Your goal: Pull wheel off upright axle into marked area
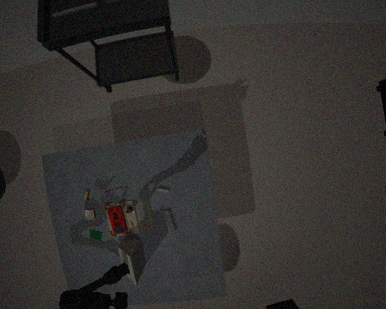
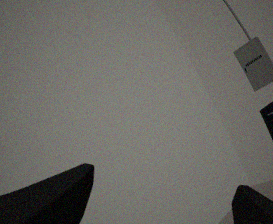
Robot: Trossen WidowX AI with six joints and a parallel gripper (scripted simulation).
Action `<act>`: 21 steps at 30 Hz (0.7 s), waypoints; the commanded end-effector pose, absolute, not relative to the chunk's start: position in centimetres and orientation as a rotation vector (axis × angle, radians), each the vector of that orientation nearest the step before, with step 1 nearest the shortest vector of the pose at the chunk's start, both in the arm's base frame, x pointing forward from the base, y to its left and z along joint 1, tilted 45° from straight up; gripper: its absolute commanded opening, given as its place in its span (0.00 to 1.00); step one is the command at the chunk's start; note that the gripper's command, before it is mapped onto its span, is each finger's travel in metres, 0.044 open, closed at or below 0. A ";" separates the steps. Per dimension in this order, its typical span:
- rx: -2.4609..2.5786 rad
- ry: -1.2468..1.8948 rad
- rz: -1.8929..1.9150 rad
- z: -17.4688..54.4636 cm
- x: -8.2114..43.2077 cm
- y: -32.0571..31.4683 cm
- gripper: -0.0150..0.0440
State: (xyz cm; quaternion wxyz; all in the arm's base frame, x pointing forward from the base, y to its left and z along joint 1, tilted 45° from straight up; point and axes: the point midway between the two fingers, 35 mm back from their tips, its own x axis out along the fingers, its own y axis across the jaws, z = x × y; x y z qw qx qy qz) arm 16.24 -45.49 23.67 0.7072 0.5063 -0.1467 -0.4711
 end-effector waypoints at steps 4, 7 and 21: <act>1.108 -0.028 -0.949 19.2 22.2 -43.3 0.76; 1.100 0.095 -0.894 17.2 24.8 -41.8 0.76; 1.023 0.605 -0.577 8.9 33.9 -32.4 0.76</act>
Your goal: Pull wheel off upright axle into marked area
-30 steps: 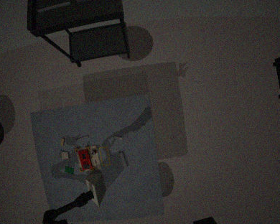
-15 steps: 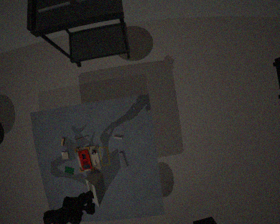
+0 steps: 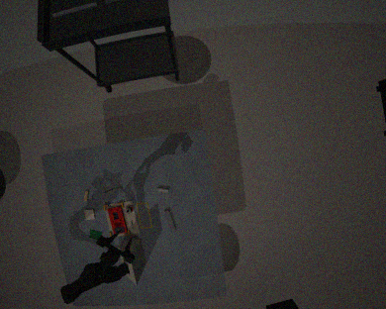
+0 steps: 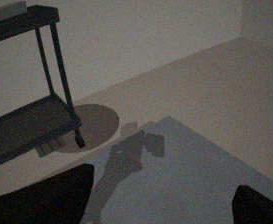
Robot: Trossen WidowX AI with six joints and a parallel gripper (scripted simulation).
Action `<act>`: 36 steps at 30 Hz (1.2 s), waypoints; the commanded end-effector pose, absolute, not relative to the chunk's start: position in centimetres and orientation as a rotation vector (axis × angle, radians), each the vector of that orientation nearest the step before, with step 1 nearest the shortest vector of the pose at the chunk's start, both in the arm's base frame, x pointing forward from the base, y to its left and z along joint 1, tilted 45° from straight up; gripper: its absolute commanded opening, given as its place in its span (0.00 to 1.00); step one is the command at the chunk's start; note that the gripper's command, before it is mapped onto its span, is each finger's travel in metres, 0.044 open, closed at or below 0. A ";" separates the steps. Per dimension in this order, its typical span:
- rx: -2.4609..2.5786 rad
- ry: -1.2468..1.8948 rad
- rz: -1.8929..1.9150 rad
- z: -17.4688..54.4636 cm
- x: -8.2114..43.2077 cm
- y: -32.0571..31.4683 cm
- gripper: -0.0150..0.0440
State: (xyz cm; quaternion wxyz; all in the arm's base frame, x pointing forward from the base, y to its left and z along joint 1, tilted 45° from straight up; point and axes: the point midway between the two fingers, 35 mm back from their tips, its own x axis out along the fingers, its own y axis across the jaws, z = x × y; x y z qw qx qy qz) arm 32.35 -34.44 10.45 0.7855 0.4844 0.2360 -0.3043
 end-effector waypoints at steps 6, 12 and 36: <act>0.957 0.827 -0.376 5.4 36.5 -26.8 0.76; 0.864 1.037 -0.140 2.3 38.1 -20.5 0.76; 0.637 1.440 0.572 -3.2 36.6 -3.6 0.76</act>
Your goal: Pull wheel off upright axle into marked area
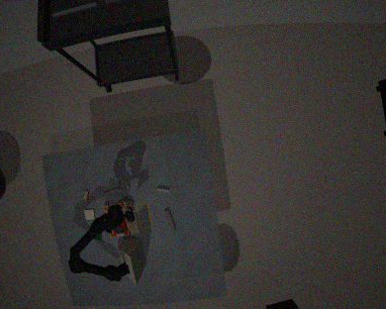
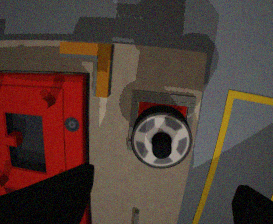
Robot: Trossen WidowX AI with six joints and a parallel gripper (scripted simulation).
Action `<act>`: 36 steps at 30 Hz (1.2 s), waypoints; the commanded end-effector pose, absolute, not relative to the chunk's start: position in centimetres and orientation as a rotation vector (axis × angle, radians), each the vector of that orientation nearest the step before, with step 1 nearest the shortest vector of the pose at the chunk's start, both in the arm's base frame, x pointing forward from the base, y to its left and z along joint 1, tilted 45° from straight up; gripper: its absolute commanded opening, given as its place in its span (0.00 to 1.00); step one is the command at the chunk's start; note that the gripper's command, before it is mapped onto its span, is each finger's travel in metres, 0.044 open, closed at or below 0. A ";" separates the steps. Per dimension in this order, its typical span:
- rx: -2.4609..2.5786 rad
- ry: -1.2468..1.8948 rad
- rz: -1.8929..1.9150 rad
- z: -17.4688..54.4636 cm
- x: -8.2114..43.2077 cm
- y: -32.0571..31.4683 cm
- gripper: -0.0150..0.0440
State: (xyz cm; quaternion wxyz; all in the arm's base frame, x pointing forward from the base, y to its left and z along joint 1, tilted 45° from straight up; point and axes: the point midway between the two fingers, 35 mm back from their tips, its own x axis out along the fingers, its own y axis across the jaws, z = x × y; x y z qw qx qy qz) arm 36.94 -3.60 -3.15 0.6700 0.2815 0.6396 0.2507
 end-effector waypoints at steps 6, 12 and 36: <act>0.637 1.440 0.572 -3.3 36.3 -3.7 0.76; 0.636 1.440 0.572 -4.1 36.5 -2.9 0.76; 0.625 1.440 0.581 -8.2 36.9 1.7 0.52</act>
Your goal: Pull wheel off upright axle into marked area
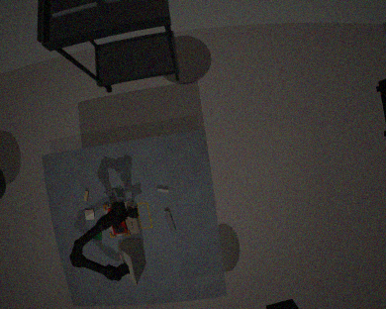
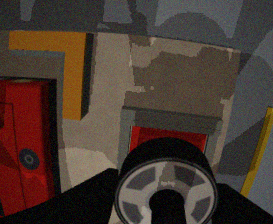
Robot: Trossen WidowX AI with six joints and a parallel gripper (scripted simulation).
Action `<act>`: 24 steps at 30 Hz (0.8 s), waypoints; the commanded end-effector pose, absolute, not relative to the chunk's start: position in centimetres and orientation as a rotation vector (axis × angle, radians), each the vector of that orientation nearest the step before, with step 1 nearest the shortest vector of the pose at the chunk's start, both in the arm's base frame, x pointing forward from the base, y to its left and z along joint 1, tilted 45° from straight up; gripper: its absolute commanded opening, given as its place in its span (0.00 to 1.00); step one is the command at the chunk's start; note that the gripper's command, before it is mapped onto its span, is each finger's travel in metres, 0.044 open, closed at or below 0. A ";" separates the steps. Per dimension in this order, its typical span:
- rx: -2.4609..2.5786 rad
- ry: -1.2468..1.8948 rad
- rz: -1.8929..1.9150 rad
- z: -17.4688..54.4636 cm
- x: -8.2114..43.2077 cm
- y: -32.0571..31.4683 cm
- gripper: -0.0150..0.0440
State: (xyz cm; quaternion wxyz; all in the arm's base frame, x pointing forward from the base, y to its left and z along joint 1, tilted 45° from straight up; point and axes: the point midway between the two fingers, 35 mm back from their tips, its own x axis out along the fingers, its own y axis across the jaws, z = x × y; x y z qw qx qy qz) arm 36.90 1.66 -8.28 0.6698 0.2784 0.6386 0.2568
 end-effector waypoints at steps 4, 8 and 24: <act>0.625 1.440 0.581 -8.2 36.9 1.7 0.41; 0.625 1.440 0.581 -8.2 36.9 1.6 0.25; 0.627 1.440 0.580 -7.8 36.9 1.2 0.25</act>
